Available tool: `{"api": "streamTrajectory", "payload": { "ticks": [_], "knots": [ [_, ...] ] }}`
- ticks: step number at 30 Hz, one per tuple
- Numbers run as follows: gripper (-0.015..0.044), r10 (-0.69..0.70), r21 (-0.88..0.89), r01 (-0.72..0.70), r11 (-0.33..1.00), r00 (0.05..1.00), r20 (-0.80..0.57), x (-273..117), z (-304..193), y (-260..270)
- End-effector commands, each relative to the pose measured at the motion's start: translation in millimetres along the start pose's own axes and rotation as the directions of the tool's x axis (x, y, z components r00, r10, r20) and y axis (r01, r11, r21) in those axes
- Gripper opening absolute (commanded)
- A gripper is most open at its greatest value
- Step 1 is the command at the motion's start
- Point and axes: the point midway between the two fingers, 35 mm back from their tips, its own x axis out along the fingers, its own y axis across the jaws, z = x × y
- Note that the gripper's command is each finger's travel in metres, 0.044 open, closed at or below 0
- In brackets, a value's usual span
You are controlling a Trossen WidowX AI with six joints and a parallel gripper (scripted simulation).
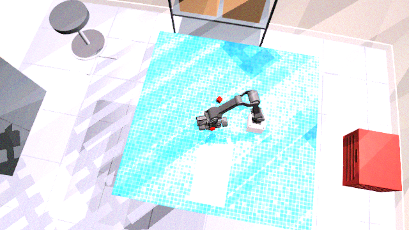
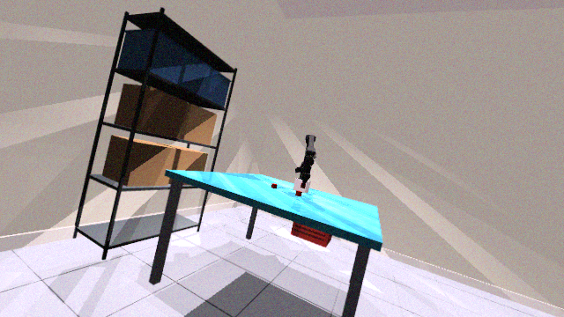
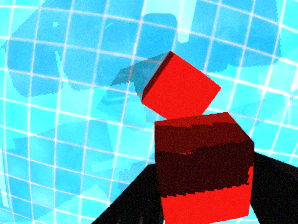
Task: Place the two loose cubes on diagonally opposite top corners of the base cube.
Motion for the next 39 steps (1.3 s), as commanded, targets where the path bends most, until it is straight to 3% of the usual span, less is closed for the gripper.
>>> {"api": "streamTrajectory", "payload": {
  "ticks": [1,19,39],
  "knots": [
    [0.0105,-0.001,0.003,0.001,1.0,1.0,-0.002,1.5,-1.5,-1.1],
    [0.0105,-0.002,0.003,0.002,1.0,1.0,-0.002,28.2,-1.5,-0.9],
    [0.0105,-0.002,0.003,0.002,1.0,1.0,-0.002,30.0,-1.5,-0.9]
  ]
}}
